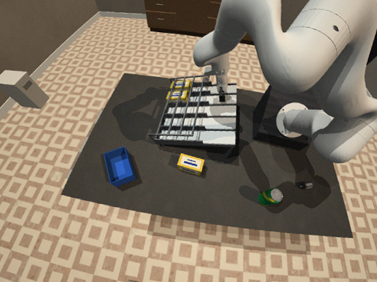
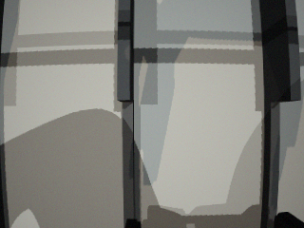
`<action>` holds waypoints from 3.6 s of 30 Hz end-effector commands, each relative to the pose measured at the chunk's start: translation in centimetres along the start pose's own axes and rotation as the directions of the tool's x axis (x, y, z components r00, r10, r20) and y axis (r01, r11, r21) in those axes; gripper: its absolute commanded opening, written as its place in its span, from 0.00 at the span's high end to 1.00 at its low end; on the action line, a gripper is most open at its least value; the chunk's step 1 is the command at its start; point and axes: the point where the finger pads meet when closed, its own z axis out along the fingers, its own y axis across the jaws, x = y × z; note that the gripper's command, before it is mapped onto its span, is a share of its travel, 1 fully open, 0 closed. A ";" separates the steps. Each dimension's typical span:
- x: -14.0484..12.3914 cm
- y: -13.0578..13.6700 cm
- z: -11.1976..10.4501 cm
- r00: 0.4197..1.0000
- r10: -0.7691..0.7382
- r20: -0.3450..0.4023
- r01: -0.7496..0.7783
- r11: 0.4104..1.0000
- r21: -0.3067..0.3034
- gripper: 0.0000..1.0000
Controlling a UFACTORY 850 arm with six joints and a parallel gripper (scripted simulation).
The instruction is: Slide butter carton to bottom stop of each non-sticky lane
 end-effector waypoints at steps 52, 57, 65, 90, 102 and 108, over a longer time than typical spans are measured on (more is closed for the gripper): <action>0.0 0.0 -0.1 1.000 0.000 -0.001 0.000 1.000 -0.001 0.11; 0.0 0.0 -0.1 1.000 0.000 -0.001 0.000 1.000 -0.001 0.11; 0.0 0.0 -0.1 1.000 0.000 -0.001 0.000 1.000 -0.001 0.10; 0.0 0.0 -0.1 1.000 0.000 -0.001 0.000 1.000 -0.001 0.08; 0.0 0.0 -0.1 1.000 0.000 -0.001 0.000 1.000 -0.001 0.00; 0.0 0.0 -0.1 1.000 0.000 -0.001 0.000 1.000 -0.001 0.00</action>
